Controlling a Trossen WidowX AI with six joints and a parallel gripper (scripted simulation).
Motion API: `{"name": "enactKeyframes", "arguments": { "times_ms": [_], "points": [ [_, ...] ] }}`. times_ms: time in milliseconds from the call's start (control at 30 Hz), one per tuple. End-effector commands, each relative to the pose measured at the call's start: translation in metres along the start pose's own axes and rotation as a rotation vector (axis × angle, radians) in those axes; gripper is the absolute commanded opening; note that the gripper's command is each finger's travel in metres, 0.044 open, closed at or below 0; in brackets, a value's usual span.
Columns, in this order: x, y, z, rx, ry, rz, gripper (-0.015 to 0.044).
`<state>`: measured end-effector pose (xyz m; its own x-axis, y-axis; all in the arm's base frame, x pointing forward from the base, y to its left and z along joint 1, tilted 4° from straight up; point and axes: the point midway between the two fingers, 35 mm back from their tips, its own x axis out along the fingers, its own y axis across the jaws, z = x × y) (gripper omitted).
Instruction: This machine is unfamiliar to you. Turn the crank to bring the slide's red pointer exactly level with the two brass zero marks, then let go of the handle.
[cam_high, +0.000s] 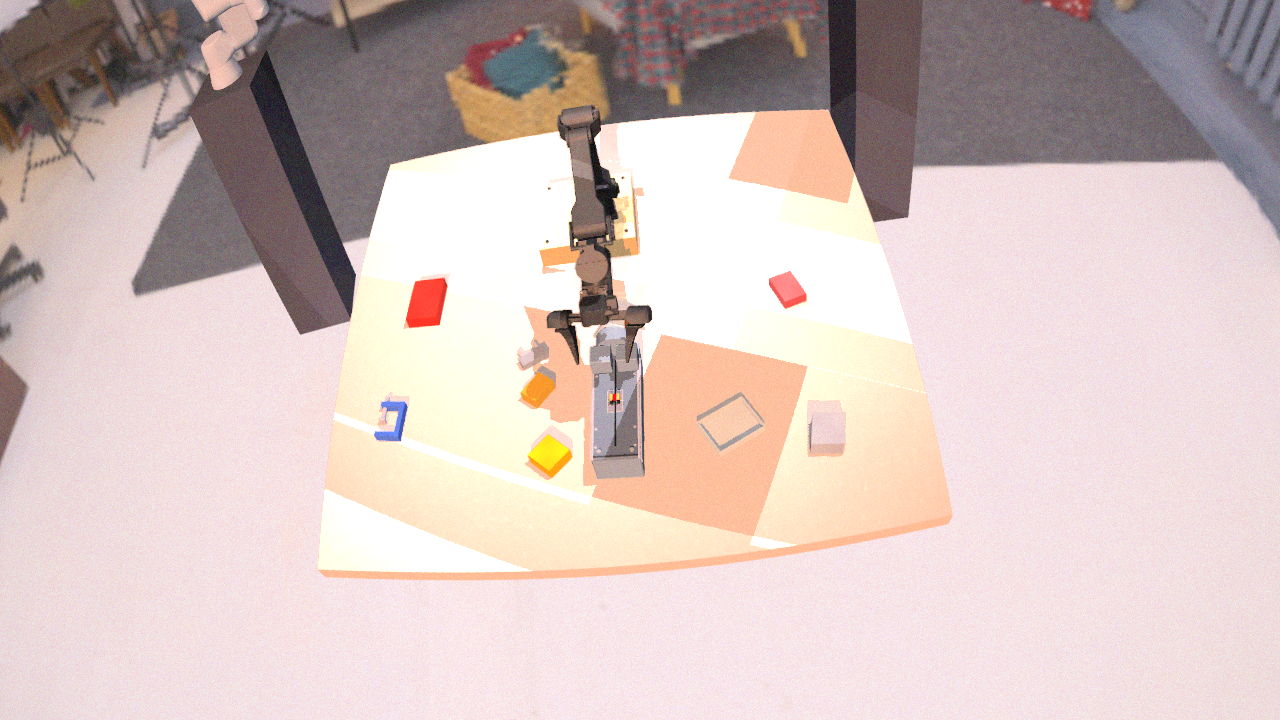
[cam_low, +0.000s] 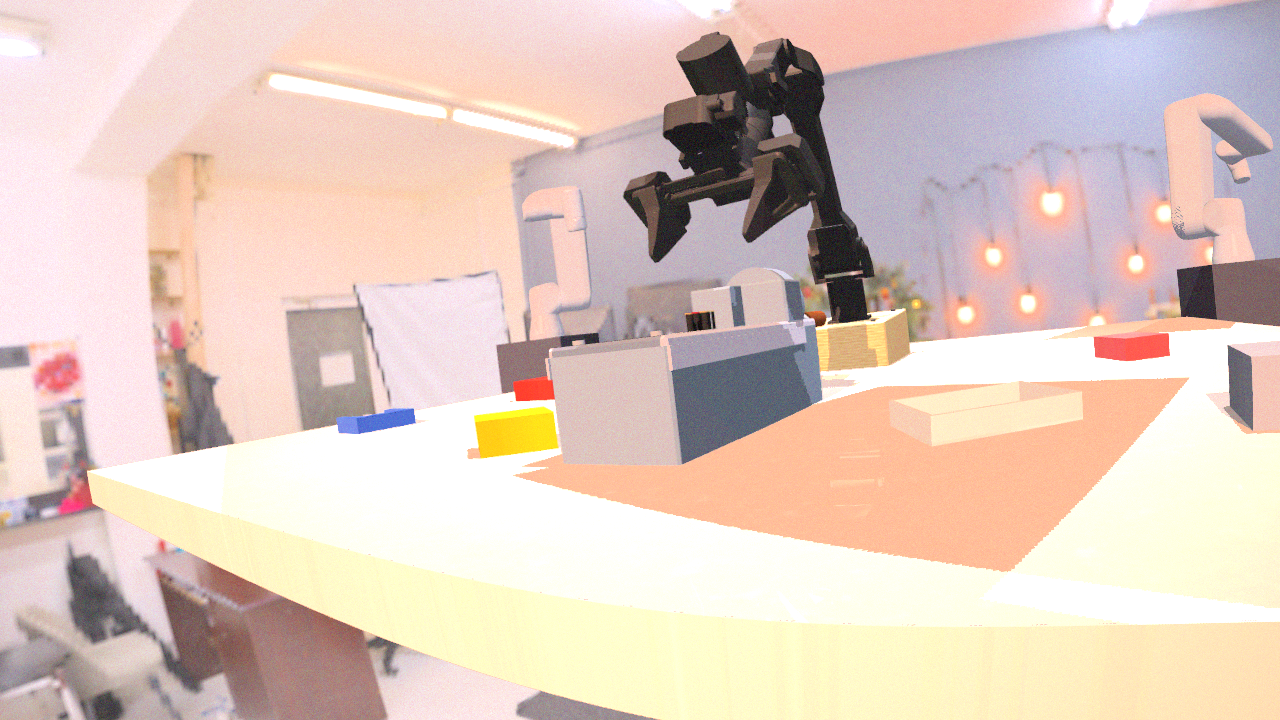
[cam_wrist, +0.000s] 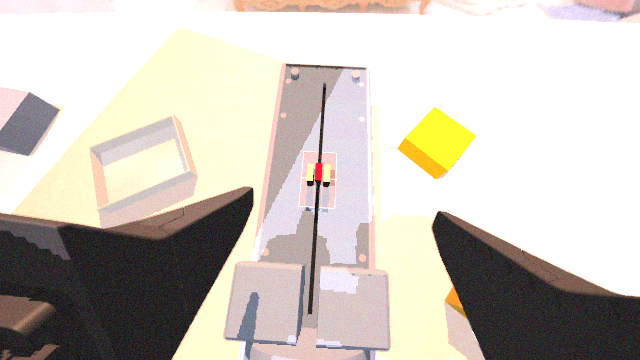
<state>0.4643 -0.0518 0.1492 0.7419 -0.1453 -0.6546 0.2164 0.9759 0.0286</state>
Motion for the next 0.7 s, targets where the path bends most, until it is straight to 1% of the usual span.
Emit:
{"name": "enactKeyframes", "arguments": {
  "times_ms": [0, 633, 667],
  "points": [
    [0.0035, 0.0006, -0.0023, -0.004, -0.006, 0.006, 0.0440],
    [0.0035, 0.0006, -0.0023, -0.004, -0.006, 0.006, 0.0440],
    [0.0035, 0.0006, -0.0023, -0.004, -0.006, 0.006, 0.0414]
  ]
}}
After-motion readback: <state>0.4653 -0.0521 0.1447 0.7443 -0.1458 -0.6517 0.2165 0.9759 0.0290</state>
